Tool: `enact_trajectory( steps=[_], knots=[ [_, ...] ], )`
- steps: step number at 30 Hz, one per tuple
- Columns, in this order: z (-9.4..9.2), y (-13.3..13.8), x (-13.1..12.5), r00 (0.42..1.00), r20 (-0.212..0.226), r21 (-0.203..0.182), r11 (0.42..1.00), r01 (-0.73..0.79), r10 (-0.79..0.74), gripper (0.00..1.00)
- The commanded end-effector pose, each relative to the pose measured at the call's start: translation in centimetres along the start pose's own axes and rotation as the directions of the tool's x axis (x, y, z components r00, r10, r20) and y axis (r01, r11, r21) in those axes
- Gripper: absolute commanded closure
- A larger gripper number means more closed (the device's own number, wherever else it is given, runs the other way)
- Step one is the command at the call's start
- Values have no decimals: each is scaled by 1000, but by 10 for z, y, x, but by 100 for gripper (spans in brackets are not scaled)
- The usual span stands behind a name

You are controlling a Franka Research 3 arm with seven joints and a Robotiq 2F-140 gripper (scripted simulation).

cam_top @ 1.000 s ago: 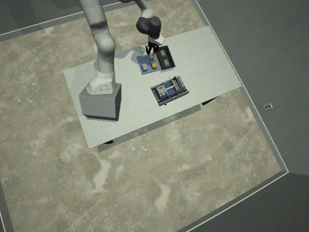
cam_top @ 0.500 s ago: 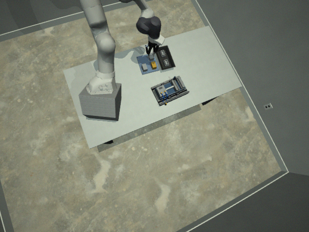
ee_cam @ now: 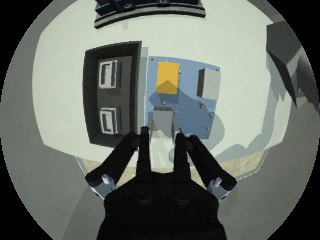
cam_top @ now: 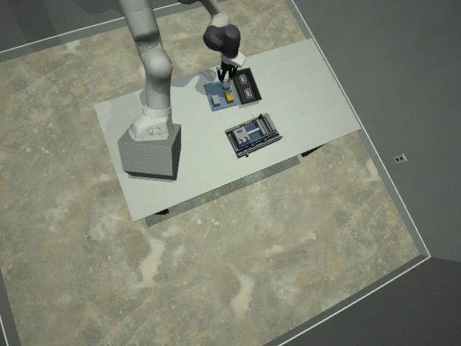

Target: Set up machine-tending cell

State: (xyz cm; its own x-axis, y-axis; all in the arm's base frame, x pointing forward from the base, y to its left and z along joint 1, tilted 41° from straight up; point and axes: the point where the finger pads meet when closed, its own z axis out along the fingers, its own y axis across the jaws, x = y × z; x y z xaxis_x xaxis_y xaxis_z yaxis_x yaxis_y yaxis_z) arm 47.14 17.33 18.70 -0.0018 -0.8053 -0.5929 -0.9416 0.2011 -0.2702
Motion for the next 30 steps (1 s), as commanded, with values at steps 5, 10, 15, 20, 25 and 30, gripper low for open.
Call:
enact_trajectory(
  steps=[5, 10, 15, 20, 25, 30],
  knots=[
    [1, 0, 0, 1000, 0, 0, 1000, 4, -4, 100],
    [-3, 0, 0, 1000, 0, 0, 1000, 4, -4, 100],
    [-11, 0, 0, 1000, 0, 0, 1000, 4, -4, 100],
    [-24, 0, 0, 1000, 0, 0, 1000, 4, -4, 100],
    [-45, 0, 0, 1000, 0, 0, 1000, 4, -4, 100],
    [-69, 0, 0, 1000, 0, 0, 1000, 4, -4, 100]
  ],
)
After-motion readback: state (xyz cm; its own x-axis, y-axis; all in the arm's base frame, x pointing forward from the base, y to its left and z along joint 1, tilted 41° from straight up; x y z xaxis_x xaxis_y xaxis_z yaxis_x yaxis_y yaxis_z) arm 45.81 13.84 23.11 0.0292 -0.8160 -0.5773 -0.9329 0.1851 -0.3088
